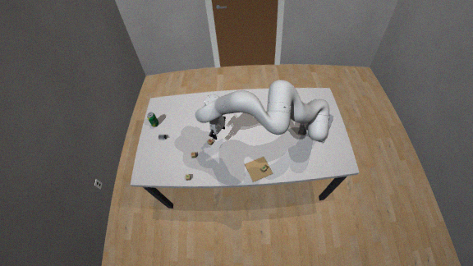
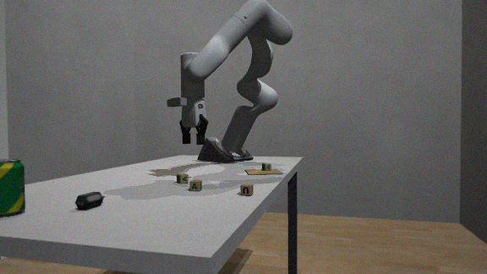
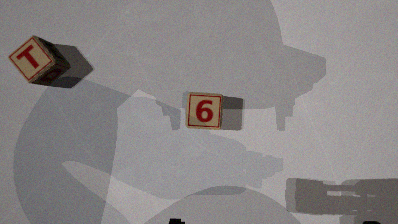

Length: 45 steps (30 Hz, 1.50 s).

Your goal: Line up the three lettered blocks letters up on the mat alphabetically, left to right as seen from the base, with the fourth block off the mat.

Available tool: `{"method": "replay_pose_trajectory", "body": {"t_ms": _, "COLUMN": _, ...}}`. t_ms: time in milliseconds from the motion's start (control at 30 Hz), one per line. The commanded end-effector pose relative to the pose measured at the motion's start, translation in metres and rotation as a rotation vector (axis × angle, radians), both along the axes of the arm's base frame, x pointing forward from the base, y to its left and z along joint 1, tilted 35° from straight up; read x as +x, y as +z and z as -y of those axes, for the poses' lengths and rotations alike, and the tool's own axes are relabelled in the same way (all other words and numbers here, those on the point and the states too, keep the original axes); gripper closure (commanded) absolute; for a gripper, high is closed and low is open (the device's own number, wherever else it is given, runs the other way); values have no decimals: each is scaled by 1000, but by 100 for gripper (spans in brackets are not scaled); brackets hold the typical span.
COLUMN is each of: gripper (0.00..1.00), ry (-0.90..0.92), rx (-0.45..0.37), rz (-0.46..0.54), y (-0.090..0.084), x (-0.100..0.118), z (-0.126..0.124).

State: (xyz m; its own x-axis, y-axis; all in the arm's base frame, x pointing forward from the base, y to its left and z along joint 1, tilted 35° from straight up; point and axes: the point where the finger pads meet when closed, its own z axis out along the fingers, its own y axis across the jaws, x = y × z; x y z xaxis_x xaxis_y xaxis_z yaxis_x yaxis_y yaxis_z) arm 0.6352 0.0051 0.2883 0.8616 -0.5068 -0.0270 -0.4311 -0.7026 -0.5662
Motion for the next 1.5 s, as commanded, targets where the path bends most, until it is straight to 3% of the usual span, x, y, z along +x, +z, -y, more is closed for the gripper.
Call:
{"method": "replay_pose_trajectory", "body": {"t_ms": 0, "gripper": 0, "ry": -1, "rx": 0, "rz": 2, "y": 1, "x": 0, "z": 0}}
{"method": "replay_pose_trajectory", "body": {"t_ms": 900, "gripper": 0, "ry": -4, "rx": 0, "rz": 0, "y": 3, "x": -2, "z": -3}}
{"method": "replay_pose_trajectory", "body": {"t_ms": 1133, "gripper": 0, "ry": -73, "rx": 16, "rz": -46, "y": 36, "x": -69, "z": -77}}
{"method": "replay_pose_trajectory", "body": {"t_ms": 1200, "gripper": 0, "ry": -73, "rx": 16, "rz": -46, "y": 36, "x": -69, "z": -77}}
{"method": "replay_pose_trajectory", "body": {"t_ms": 1233, "gripper": 0, "ry": -99, "rx": 23, "rz": -62, "y": 44, "x": -97, "z": -100}}
{"method": "replay_pose_trajectory", "body": {"t_ms": 1333, "gripper": 0, "ry": -117, "rx": 29, "rz": -73, "y": 49, "x": -118, "z": -115}}
{"method": "replay_pose_trajectory", "body": {"t_ms": 1467, "gripper": 0, "ry": -159, "rx": 43, "rz": -97, "y": 54, "x": -167, "z": -144}}
